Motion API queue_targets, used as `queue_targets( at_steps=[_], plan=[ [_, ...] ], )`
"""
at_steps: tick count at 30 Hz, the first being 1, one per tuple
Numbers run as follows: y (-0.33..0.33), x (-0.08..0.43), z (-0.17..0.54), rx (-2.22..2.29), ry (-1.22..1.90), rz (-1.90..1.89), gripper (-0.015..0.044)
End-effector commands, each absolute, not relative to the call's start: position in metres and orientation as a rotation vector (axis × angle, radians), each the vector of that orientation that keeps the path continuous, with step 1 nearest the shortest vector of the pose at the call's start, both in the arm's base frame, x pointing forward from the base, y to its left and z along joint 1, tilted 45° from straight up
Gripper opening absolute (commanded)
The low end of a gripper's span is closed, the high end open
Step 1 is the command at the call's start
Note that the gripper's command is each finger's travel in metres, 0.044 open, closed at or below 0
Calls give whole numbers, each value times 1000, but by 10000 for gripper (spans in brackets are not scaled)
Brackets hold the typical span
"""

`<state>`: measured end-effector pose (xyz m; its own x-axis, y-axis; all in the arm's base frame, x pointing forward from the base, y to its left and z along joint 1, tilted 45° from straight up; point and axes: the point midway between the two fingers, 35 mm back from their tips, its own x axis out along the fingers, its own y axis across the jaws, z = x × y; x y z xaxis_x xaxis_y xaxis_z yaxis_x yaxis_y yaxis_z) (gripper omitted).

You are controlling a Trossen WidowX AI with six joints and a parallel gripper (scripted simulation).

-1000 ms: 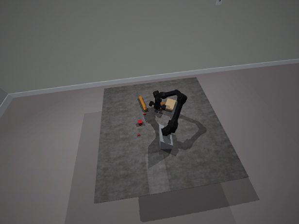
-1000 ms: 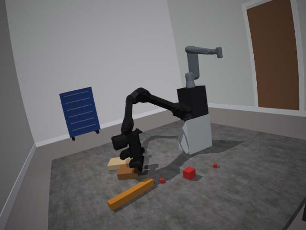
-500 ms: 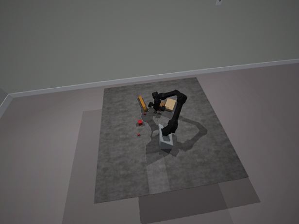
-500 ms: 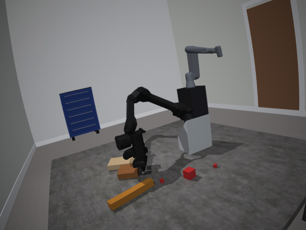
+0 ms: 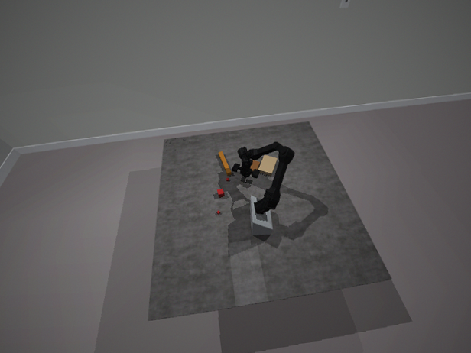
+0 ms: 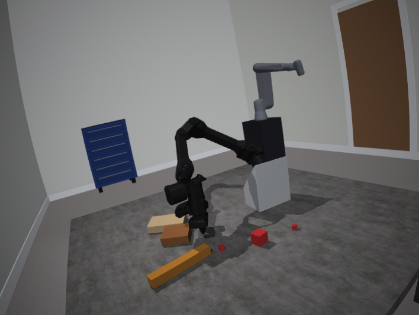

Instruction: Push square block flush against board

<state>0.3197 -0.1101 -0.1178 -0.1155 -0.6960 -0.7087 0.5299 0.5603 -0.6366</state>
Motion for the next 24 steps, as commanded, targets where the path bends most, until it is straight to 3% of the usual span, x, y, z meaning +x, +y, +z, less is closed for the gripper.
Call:
queue_targets(
  at_steps=[1, 11, 18, 24],
  plan=[
    [-108, 314, -120, -157, 1329, -1049, 0],
    [-71, 325, -79, -154, 1329, -1048, 0],
    [-87, 341, -67, -165, 1317, -1037, 0],
    [-125, 335, -107, -161, 1331, -1046, 0]
  ],
)
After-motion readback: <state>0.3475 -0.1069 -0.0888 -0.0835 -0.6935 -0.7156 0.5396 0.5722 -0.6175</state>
